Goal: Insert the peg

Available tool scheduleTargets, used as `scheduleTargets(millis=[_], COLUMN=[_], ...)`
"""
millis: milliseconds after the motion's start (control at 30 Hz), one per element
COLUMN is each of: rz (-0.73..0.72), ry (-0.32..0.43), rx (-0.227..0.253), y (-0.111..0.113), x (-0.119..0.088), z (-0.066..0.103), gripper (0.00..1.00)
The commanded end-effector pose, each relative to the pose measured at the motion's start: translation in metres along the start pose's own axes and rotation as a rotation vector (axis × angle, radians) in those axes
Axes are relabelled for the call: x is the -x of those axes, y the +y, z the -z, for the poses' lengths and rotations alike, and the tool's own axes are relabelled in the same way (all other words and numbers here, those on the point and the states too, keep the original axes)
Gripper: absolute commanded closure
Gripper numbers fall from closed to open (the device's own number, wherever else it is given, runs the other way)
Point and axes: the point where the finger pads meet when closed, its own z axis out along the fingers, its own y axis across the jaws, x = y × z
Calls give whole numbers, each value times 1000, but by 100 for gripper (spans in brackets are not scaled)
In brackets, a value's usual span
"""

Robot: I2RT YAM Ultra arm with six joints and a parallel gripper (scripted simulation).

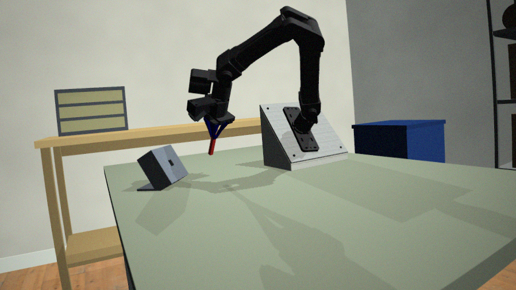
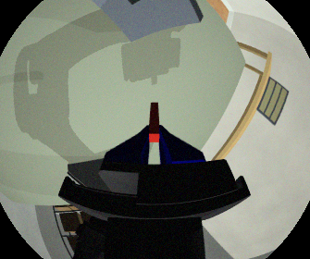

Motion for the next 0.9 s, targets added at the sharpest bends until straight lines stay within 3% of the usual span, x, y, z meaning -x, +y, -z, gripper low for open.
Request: scheduleTargets(millis=[0, 867], rz=[-12, 105], ry=[-43, -128], rx=[-67, -232], y=[-13, 6], x=[5, 27], z=[9, 24], gripper=[100, 100])
